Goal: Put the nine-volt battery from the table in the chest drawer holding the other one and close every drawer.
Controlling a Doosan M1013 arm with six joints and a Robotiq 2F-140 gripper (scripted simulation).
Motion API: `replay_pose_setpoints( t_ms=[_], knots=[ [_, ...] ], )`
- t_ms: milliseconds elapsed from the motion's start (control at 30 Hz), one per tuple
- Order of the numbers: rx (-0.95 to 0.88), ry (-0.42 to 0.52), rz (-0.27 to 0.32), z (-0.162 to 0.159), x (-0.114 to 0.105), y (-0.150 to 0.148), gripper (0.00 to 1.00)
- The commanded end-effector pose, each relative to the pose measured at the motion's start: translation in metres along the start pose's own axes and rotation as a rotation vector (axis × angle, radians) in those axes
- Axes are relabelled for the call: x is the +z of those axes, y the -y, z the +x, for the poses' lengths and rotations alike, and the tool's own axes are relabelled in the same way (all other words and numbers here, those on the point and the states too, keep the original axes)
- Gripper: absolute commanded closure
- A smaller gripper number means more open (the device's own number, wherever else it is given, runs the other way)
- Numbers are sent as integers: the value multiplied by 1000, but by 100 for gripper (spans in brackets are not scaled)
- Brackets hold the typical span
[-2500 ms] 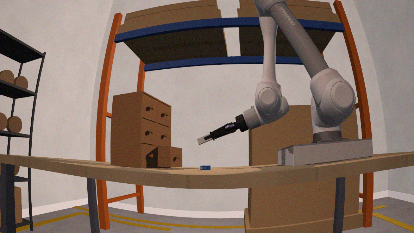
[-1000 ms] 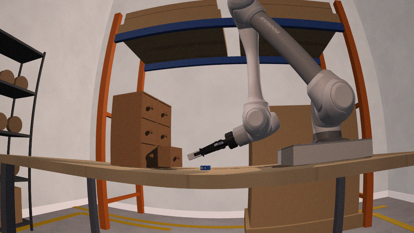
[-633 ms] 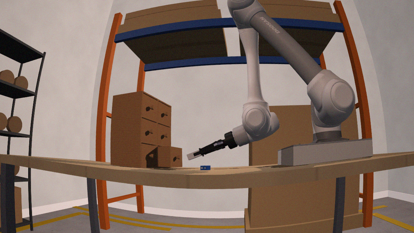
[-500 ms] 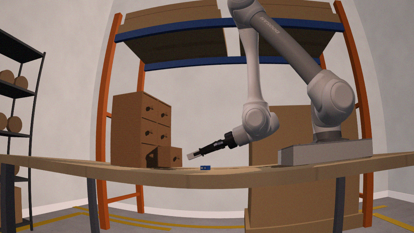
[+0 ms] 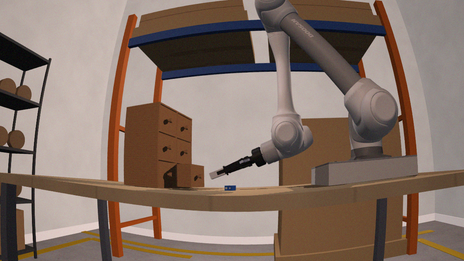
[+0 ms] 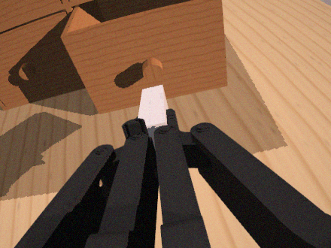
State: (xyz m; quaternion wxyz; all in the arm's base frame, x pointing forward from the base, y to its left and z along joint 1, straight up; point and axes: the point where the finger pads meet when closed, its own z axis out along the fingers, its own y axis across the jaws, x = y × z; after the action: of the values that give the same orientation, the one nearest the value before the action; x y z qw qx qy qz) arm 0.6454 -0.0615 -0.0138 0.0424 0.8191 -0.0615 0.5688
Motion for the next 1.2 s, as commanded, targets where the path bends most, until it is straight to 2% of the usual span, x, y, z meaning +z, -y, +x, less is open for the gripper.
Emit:
replay_pose_setpoints(
  t_ms=[0,600,1167],
  knots=[
    [0,-2,-1,2,1,-1,100],
    [0,-2,-1,3,4,-1,100],
    [0,-2,-1,7,17,-1,100]
  ],
)
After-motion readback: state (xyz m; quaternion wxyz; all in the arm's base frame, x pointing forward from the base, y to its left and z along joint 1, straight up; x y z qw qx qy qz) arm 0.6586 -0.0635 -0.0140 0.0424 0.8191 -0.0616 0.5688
